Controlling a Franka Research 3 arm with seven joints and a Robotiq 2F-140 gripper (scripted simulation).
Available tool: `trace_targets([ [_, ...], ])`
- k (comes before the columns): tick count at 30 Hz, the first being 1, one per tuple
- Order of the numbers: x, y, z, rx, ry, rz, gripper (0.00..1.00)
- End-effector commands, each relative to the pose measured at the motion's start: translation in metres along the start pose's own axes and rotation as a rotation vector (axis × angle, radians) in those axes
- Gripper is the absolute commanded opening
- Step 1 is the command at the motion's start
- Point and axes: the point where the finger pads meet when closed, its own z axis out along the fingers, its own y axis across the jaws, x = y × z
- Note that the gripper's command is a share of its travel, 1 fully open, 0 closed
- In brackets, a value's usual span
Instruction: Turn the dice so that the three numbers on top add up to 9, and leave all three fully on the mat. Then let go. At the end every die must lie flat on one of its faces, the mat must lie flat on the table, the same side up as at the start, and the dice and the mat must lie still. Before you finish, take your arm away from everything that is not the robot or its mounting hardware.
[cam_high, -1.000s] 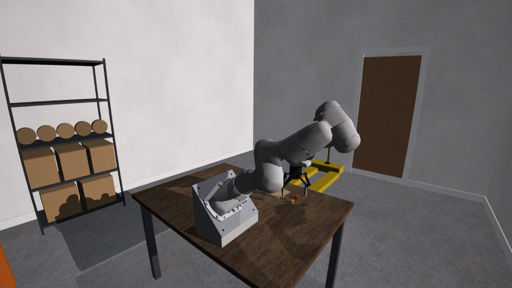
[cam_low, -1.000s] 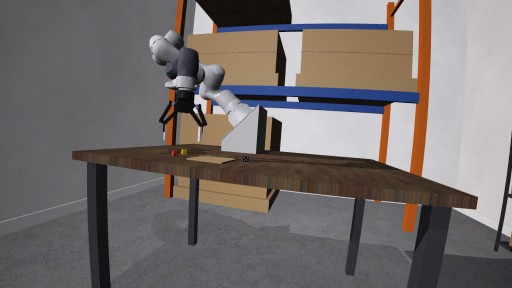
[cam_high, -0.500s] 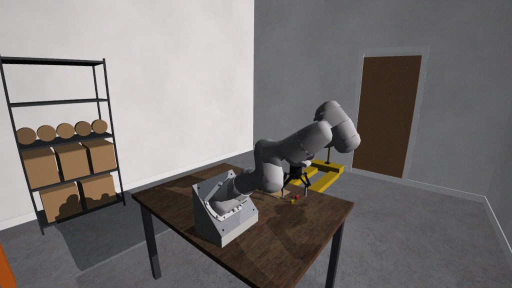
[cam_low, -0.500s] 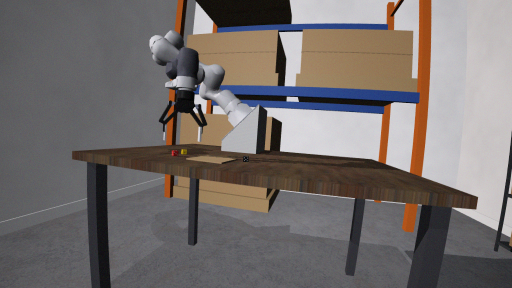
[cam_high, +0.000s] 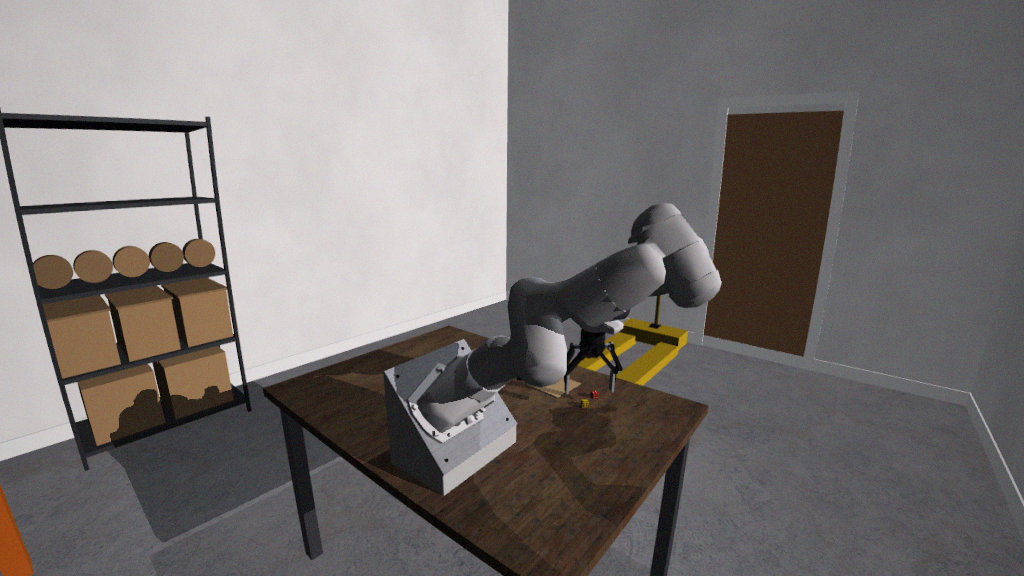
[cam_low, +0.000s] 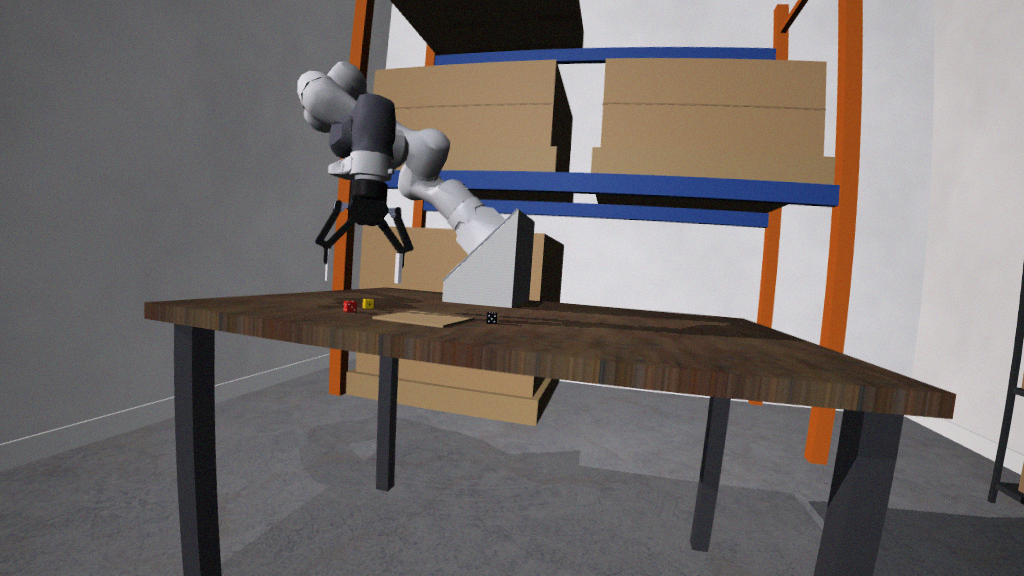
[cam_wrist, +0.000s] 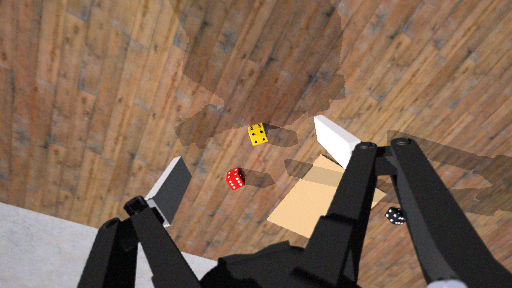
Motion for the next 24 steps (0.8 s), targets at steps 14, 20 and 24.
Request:
trace_targets([
  [14, -0.047, -0.042, 0.0, 0.002, 0.002, -0.003, 1.0],
  [20, -0.049, -0.043, 0.0, 0.002, 0.002, -0.003, 1.0],
  [24, -0.049, -0.043, 0.0, 0.002, 0.002, -0.003, 1.0],
])
